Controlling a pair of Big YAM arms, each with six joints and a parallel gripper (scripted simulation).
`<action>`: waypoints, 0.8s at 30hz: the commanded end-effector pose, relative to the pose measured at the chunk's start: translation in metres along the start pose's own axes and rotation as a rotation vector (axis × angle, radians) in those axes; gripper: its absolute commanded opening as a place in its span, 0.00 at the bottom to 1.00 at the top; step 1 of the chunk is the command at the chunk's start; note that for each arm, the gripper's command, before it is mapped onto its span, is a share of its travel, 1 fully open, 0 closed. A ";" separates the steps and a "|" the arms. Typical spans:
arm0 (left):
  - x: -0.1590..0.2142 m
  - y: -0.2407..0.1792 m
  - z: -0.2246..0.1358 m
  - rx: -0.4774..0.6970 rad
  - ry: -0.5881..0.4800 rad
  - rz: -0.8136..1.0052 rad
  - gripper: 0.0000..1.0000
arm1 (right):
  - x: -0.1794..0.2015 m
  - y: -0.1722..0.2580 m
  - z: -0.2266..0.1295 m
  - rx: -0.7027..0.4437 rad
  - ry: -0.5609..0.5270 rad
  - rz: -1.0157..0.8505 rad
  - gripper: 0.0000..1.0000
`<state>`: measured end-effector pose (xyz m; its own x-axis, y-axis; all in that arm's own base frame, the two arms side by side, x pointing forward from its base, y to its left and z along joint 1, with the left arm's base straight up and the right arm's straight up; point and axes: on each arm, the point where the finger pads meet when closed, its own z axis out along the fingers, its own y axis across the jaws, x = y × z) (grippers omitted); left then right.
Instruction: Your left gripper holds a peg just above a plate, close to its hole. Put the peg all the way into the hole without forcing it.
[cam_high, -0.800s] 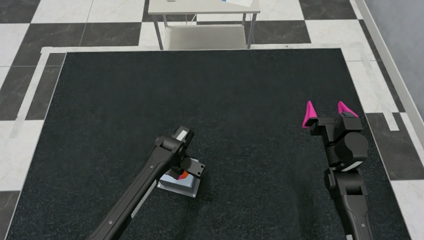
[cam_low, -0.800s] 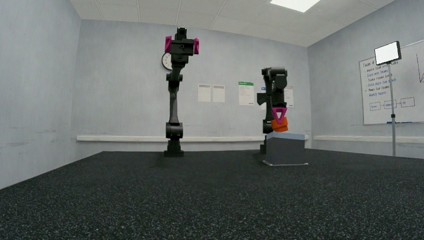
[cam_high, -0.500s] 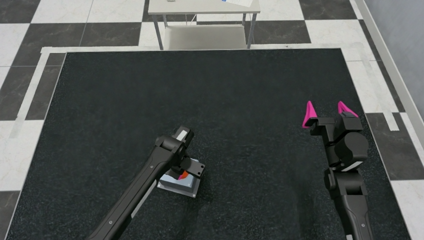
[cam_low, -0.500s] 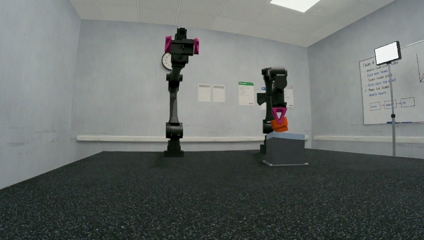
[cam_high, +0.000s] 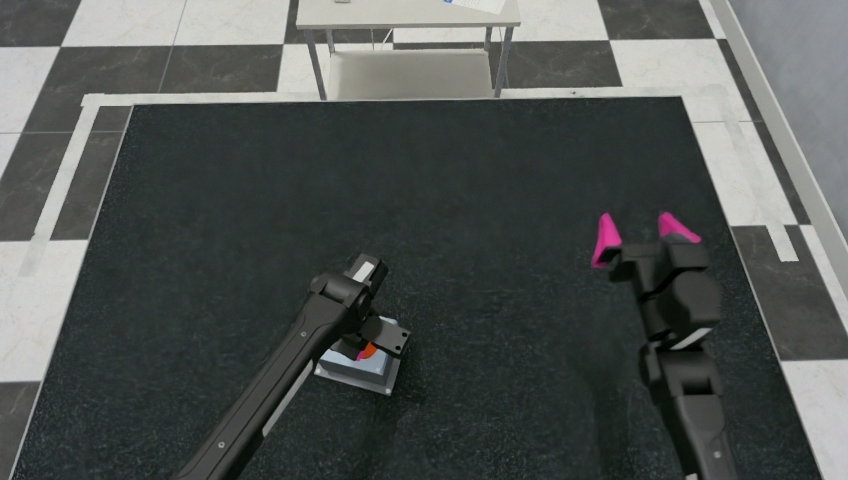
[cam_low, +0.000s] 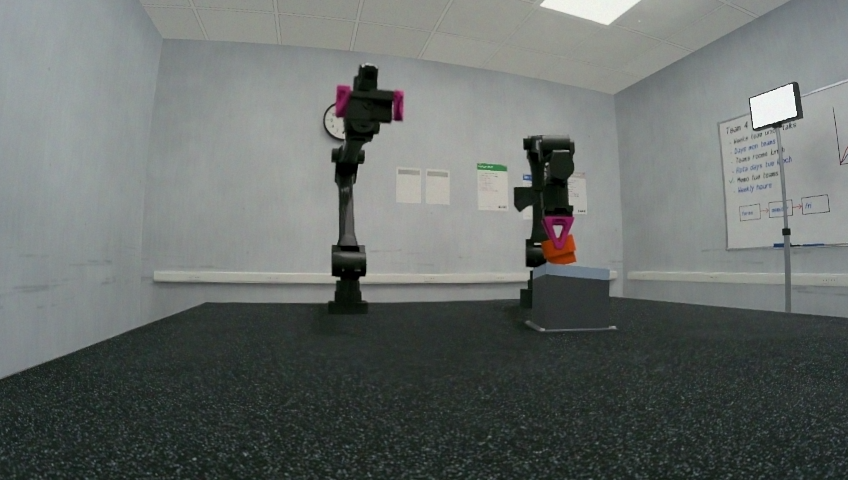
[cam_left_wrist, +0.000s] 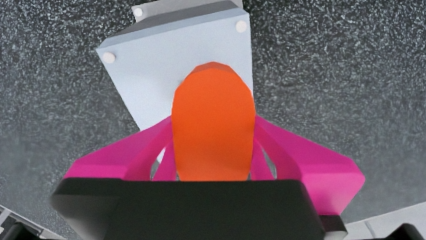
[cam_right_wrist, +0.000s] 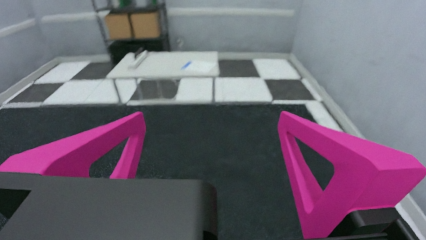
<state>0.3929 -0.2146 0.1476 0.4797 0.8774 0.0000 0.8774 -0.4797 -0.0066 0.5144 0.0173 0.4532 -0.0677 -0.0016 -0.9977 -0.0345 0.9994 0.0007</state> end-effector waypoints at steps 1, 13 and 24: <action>0.000 0.007 -0.009 -0.025 -0.002 0.000 0.46 | -0.006 0.049 -0.024 -0.098 -0.018 -0.006 1.00; 0.000 0.008 -0.010 -0.029 -0.002 0.000 0.46 | 0.076 0.222 -0.149 -0.546 0.063 -0.054 1.00; 0.000 0.010 -0.012 -0.034 -0.002 0.000 0.46 | 0.110 0.284 -0.245 -0.818 0.064 -0.083 1.00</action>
<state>0.3929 -0.2146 0.1476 0.4801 0.8772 0.0000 0.8772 -0.4801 -0.0065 0.2607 0.2895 0.3261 -0.1374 -0.1531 -0.9786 -0.7466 0.6653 0.0007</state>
